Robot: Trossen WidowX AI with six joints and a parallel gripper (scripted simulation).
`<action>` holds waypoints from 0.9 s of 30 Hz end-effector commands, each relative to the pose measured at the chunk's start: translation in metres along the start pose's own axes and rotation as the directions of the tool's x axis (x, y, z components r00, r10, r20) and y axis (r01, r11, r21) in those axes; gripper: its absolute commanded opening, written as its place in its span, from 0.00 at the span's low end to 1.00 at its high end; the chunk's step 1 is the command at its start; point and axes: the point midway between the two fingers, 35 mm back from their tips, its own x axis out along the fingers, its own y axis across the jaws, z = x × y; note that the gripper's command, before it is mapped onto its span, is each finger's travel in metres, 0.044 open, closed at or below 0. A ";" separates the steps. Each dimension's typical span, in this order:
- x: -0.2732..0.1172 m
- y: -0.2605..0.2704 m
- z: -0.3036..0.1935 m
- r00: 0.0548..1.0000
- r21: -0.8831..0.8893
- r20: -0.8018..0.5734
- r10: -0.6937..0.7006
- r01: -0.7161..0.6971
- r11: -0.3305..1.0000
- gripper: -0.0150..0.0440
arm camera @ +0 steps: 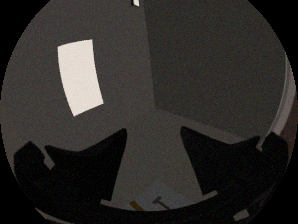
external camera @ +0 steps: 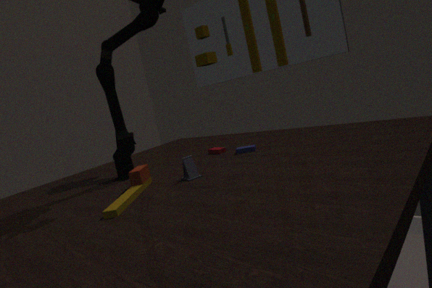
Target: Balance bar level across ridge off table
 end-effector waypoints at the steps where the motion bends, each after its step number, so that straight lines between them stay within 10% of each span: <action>1: 0.005 -0.025 -0.003 0.999 -0.111 -0.029 -0.046 0.042 0.993 0.79; 27: 0.014 -0.190 0.045 0.908 -0.596 -0.019 -0.419 0.326 0.734 0.79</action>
